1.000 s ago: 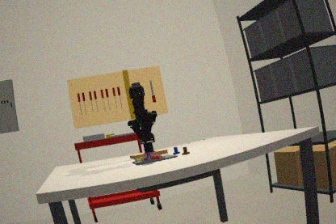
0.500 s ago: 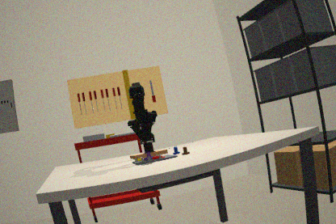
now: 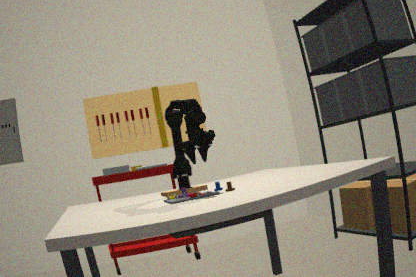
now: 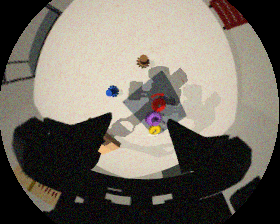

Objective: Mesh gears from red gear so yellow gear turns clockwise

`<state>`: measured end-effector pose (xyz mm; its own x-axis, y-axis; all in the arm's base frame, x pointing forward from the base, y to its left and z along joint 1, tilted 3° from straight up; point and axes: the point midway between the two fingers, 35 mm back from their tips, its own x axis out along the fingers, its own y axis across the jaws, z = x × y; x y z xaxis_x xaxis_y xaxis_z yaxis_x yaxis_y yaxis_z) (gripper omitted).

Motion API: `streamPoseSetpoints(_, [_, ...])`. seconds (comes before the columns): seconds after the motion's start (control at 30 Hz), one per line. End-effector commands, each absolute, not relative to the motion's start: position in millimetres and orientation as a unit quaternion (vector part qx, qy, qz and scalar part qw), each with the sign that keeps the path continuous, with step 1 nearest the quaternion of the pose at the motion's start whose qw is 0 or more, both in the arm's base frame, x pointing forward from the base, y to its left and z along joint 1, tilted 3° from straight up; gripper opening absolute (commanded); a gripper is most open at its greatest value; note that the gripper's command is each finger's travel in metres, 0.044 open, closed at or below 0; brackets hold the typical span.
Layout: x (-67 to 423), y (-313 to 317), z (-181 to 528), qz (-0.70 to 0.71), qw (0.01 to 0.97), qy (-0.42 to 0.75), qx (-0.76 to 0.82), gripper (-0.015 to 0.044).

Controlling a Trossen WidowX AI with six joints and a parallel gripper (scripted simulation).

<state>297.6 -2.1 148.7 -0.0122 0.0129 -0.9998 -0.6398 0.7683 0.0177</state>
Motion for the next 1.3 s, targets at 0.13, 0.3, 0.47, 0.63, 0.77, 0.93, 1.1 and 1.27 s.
streamPoseSetpoints(0.13, [284.1,119.8,167.8,0.250,0.665,0.666,-0.226,0.0440])
streamPoseSetpoints(0.3, [251.4,190.9,179.2,0.252,0.670,0.665,-0.215,0.0440])
streamPoseSetpoints(0.47, [227.6,220.8,183.8,0.251,0.663,0.671,-0.219,0.0440])
streamPoseSetpoints(0.63, [227.6,220.8,183.8,0.251,0.663,0.671,-0.219,0.0440])
streamPoseSetpoints(0.77, [227.6,220.8,183.8,0.251,0.663,0.671,-0.219,0.0440])
streamPoseSetpoints(0.93, [227.6,220.8,183.8,0.251,0.663,0.671,-0.219,0.0440])
streamPoseSetpoints(1.1, [227.6,220.8,183.8,0.251,0.663,0.671,-0.219,0.0440])
streamPoseSetpoints(1.27, [227.6,220.8,183.8,0.251,0.663,0.671,-0.219,0.0440])
